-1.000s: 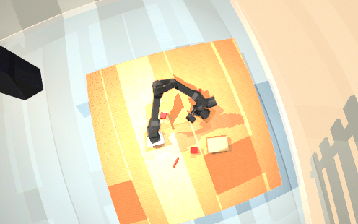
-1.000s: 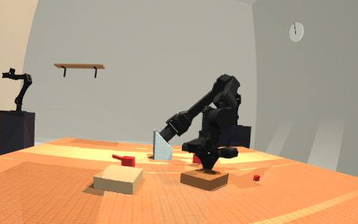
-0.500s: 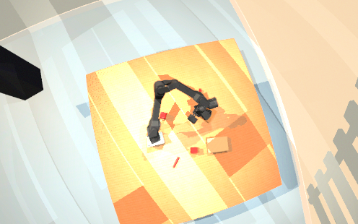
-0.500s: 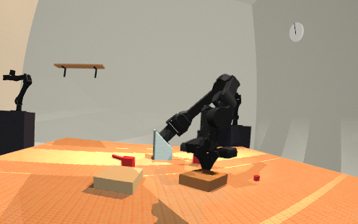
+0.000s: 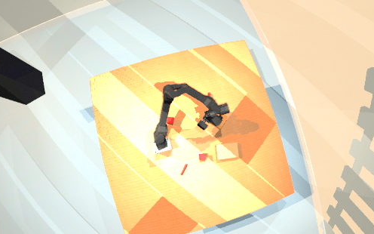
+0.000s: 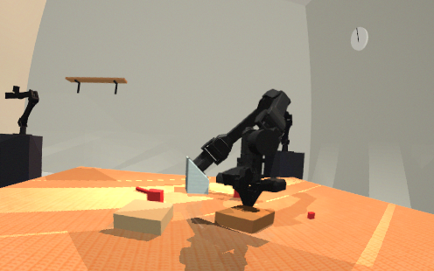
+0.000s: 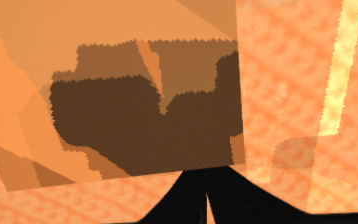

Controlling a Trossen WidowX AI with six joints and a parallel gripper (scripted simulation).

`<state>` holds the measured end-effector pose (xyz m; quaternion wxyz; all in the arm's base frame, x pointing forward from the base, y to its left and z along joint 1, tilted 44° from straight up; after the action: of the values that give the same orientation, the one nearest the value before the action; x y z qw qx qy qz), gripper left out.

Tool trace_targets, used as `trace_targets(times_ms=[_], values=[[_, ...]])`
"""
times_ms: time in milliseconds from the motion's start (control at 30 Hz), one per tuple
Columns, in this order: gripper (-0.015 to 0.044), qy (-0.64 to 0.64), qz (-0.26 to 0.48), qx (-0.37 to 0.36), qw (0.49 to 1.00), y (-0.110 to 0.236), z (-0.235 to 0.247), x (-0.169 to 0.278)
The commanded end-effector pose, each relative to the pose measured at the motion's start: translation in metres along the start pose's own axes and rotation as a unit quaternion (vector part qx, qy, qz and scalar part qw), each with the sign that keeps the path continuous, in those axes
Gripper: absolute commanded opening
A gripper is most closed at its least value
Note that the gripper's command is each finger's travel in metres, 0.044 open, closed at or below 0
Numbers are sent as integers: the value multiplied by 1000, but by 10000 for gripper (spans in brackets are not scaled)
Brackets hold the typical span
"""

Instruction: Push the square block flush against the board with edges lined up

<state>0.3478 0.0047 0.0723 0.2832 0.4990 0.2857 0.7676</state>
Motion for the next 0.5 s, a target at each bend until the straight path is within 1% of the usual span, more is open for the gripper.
trace_targets(times_ms=[0,467], values=[[0,2,-2,1,1000,0,1,-5],[0,2,-2,1,1000,0,5,-14]])
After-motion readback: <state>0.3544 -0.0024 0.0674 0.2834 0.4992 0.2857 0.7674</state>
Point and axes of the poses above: the point midway between the two fingers, 35 mm back from their tips, its own y axis back along the fingers, its own z axis across the jaws, x = y × z, the point moved 5 cm from there along y, back along the fingers, and after that the axes turned 9 degrees about -y, right-handed, at the moved point
